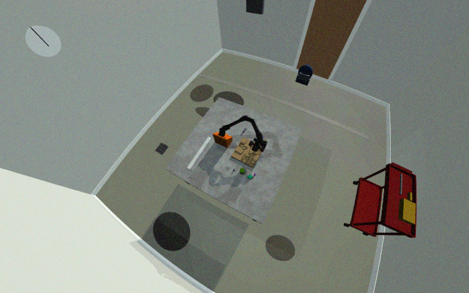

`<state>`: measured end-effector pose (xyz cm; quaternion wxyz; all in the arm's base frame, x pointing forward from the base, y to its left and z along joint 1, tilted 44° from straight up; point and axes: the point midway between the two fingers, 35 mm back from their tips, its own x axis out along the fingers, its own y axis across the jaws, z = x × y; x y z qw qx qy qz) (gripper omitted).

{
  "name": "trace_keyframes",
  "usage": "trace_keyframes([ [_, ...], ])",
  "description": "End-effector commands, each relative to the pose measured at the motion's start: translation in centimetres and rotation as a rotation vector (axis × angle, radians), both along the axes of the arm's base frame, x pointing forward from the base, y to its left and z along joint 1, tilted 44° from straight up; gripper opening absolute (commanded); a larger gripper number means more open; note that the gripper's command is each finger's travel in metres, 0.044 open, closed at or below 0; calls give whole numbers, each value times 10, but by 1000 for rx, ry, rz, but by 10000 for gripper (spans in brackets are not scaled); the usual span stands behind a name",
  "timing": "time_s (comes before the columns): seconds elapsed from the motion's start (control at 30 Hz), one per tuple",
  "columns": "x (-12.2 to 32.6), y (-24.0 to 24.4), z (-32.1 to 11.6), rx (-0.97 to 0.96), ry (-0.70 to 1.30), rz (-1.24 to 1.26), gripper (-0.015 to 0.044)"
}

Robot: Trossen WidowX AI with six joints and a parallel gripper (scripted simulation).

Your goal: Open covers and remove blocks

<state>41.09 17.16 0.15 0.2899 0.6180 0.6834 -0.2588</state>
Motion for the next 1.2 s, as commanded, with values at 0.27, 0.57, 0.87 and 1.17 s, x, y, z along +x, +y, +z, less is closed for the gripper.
trace_keyframes([
  [0.27,9,-5,-6,5,-3,3,0],
  [0.57,16,-11,-12,4,-3,3,0],
  [0.87,20,-17,-12,4,-4,3,0],
  [1.17,22,-26,-5,3,-4,3,0],
])
